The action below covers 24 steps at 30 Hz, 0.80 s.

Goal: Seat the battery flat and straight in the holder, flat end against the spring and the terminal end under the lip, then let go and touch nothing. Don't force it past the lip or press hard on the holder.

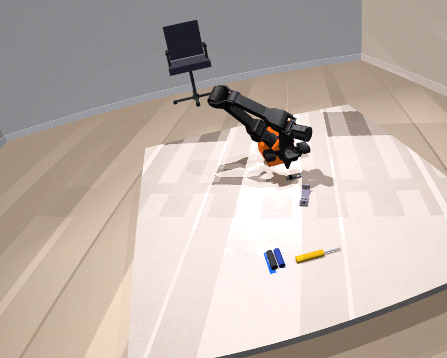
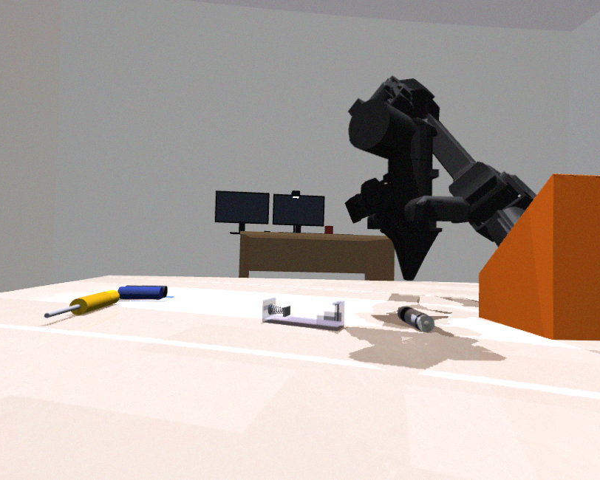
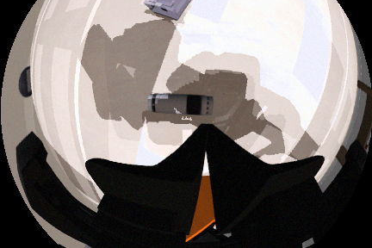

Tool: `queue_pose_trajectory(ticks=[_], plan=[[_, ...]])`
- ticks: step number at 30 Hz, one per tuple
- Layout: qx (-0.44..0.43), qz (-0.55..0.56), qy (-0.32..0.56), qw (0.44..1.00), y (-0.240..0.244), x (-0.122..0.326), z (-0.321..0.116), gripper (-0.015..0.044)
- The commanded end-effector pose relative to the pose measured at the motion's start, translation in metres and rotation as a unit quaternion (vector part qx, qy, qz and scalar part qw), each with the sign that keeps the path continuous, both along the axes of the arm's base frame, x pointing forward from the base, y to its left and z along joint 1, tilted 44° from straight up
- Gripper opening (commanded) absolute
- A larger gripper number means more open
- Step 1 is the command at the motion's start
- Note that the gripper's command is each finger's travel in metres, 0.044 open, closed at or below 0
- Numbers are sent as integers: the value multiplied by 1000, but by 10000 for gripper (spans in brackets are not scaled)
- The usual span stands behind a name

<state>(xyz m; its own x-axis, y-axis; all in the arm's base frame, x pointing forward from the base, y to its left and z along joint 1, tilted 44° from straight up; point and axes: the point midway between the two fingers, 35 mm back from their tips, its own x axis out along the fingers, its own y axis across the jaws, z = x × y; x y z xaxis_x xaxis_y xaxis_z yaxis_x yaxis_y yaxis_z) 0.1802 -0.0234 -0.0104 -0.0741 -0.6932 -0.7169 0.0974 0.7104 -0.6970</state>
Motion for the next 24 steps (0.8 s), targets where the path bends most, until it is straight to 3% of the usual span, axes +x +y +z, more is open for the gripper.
queue_pose_trajectory(ticks=[1, 6, 19, 24], plan=[[6, 2, -9, 1000, 23, 6, 18, 0], [5, 0, -9, 1000, 48, 5, 44, 0], [3, 3, -7, 1000, 47, 5, 43, 0], [14, 117, 102, 988, 41, 6, 30, 131]])
